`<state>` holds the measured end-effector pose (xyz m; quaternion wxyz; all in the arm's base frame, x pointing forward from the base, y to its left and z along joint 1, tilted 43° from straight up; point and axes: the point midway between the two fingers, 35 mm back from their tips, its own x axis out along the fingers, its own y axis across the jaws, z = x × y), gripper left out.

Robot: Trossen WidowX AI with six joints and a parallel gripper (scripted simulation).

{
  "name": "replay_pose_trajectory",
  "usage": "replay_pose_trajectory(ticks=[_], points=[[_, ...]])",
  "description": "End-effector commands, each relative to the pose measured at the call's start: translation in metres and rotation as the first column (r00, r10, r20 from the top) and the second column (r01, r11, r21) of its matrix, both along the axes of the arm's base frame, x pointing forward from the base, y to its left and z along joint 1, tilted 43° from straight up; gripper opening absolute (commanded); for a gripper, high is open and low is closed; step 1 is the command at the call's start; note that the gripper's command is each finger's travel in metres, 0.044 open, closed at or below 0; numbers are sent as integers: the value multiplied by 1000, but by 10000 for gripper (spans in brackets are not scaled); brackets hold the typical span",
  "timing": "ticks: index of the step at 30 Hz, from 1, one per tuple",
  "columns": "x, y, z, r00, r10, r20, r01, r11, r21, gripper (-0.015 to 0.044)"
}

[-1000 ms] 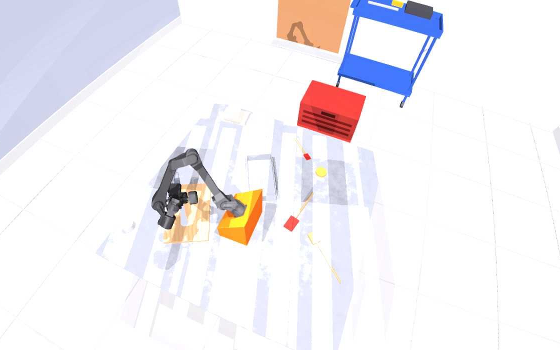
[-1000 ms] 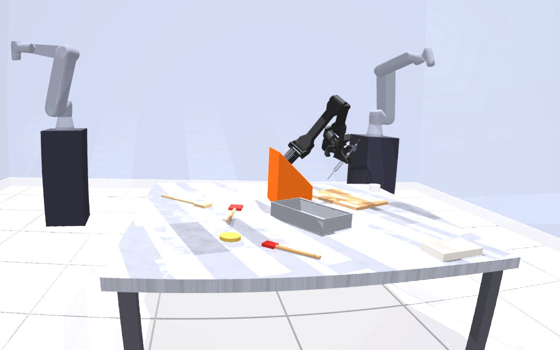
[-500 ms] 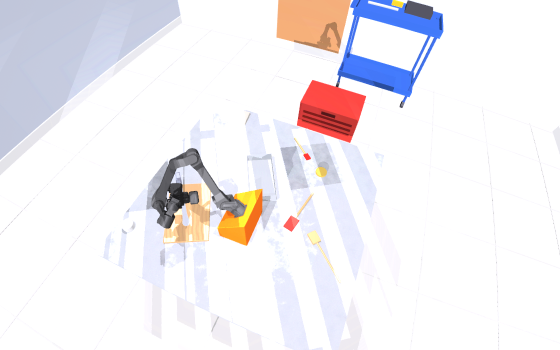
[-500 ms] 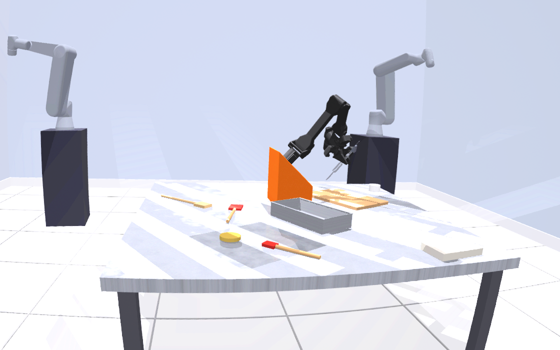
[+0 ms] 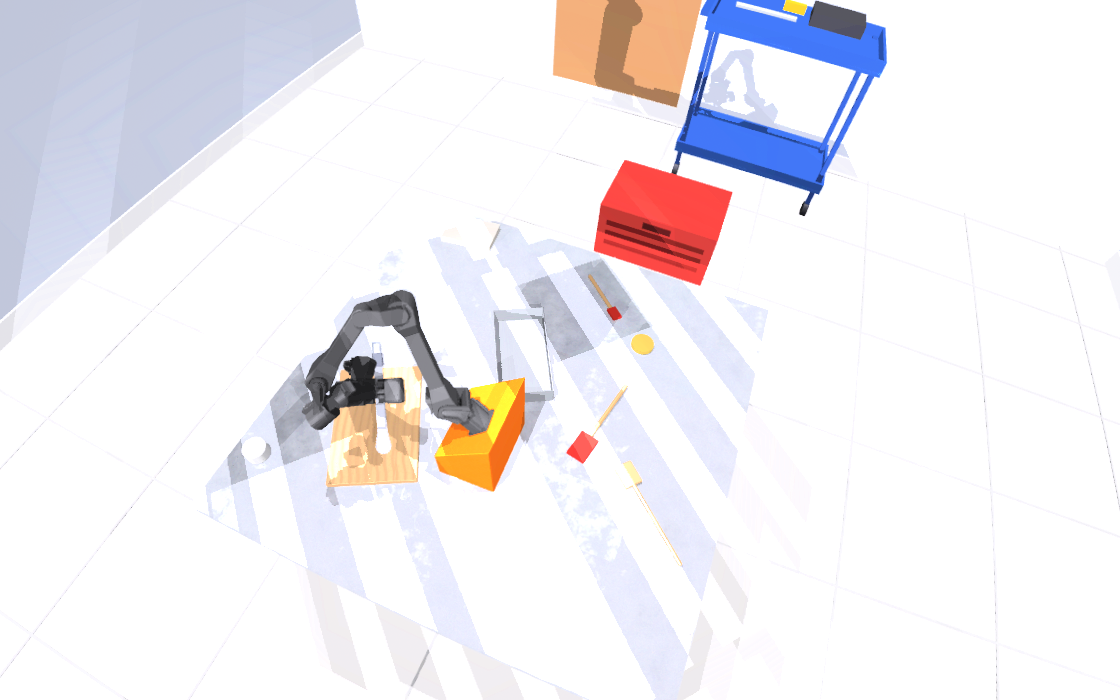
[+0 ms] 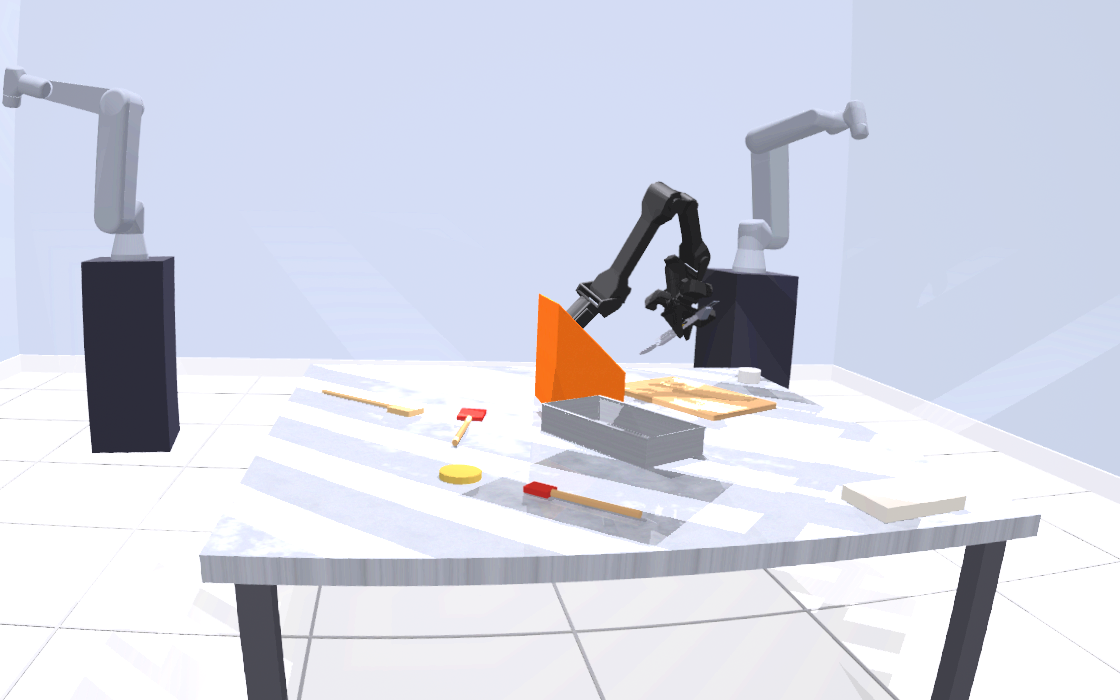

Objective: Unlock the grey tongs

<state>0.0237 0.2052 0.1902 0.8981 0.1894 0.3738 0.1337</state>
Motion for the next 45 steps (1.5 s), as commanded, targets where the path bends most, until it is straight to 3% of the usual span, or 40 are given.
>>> replay_pose_trajectory(ticks=[1, 15, 26, 45], points=[[1, 0, -4, 994, 26, -109, -30, 999, -32, -150], [-3, 15, 6, 904, 248, -349, -252, 967, 36, -150], [-7, 29, 39, 789, 513, -337, -465, 858, 217, -150], [-6, 38, 34, 787, 518, -335, -469, 856, 220, -150]])
